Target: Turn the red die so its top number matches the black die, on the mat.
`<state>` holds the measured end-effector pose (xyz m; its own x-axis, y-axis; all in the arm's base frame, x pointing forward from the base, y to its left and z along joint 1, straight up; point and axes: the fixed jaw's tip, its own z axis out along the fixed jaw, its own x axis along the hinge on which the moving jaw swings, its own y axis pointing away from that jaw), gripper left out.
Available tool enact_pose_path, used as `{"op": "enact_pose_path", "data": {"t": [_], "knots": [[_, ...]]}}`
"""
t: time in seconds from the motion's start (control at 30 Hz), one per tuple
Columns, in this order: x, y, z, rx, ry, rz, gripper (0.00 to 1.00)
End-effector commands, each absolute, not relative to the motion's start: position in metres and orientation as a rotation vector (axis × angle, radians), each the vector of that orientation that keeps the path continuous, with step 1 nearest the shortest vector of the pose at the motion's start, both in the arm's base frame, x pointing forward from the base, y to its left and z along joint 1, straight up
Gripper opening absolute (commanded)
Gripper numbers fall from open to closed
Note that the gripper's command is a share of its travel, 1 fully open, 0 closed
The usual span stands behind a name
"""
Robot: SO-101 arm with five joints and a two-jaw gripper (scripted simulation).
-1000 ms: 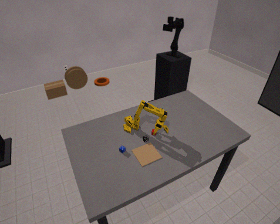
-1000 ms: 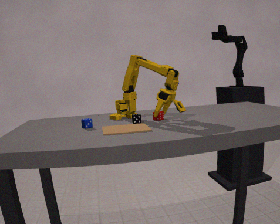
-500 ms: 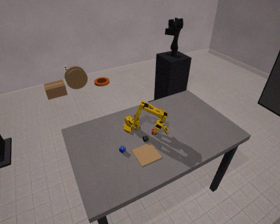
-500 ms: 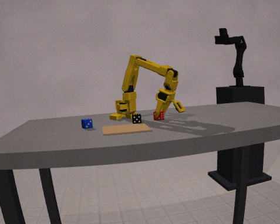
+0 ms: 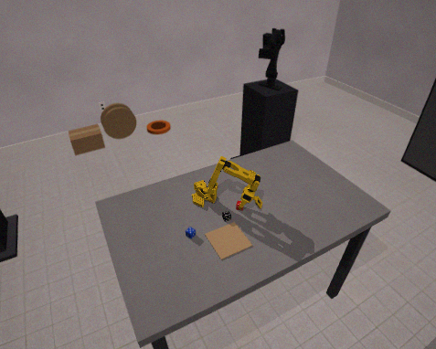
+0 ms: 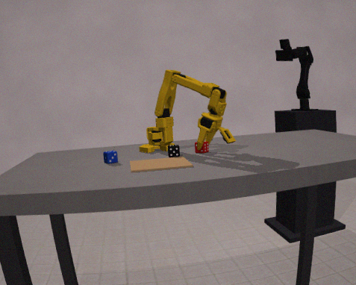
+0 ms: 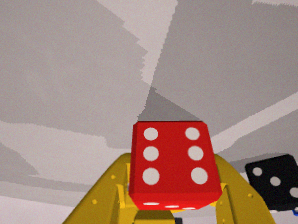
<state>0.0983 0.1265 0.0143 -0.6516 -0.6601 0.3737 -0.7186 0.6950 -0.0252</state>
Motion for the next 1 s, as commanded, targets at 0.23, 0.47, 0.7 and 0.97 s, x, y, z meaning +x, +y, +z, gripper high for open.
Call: {"op": "enact_pose_path", "data": {"t": [0.23, 0.47, 0.7, 0.97], "knots": [[0.109, 0.136, 0.027, 1.12, -2.662, 0.176, 0.05], [0.109, 0.136, 0.027, 1.12, -2.662, 0.176, 0.0], [0.109, 0.137, 0.031, 1.128, -2.681, 0.163, 0.0], [0.108, 0.137, 0.053, 1.178, -2.806, 0.074, 0.0]]}}
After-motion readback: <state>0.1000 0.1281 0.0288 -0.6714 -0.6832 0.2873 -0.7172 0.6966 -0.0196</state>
